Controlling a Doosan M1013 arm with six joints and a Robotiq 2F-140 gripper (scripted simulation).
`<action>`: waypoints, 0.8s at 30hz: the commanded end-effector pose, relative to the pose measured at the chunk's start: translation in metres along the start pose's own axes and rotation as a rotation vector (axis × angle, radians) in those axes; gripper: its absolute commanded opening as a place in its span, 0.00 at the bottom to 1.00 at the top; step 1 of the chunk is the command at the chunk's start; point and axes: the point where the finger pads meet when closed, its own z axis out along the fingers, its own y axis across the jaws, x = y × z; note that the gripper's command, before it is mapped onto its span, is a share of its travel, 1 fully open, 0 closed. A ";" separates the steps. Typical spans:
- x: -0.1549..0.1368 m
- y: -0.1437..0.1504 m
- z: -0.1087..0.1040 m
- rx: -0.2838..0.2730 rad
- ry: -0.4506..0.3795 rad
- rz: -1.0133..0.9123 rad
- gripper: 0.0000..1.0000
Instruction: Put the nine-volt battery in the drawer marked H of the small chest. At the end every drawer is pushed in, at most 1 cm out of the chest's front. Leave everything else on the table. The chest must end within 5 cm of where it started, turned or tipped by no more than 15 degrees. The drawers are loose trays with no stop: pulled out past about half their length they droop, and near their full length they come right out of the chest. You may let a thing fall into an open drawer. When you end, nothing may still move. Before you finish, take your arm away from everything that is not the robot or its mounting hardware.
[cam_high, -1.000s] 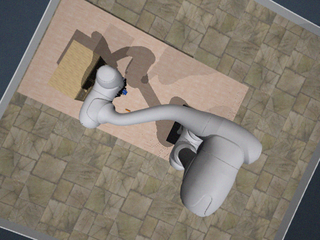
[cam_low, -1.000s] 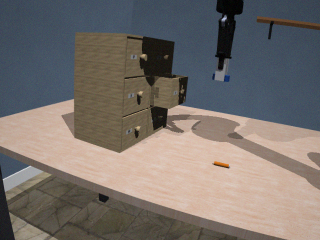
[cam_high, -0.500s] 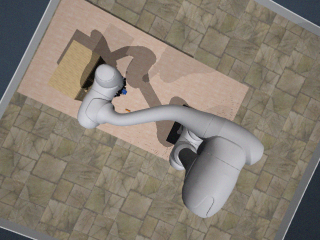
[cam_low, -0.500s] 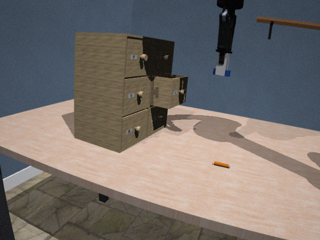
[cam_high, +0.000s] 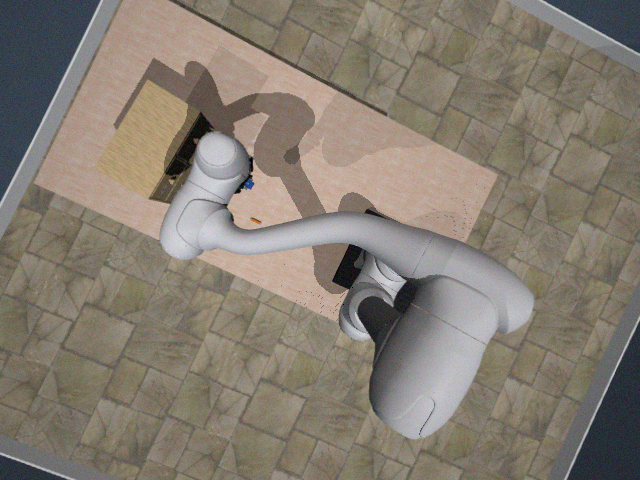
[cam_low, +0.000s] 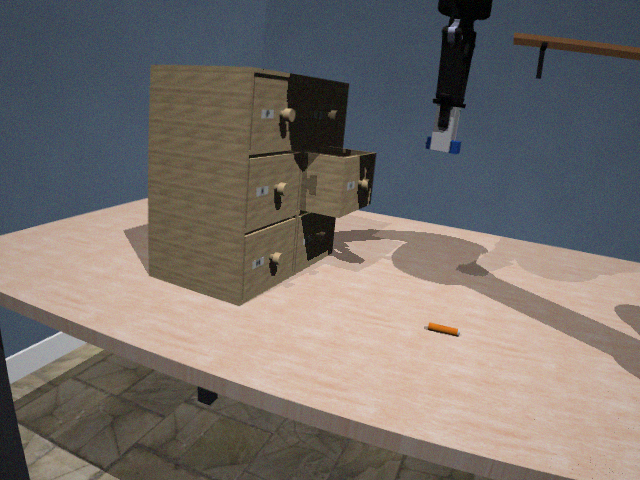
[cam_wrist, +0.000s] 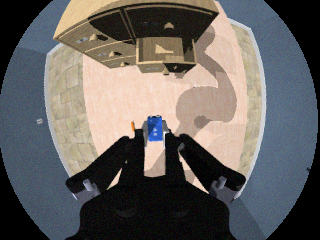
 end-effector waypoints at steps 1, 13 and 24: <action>0.000 0.000 0.000 0.000 0.018 0.000 0.14; -0.004 0.000 0.002 0.000 0.180 0.000 0.14; -0.007 0.000 0.005 0.000 0.383 0.000 0.14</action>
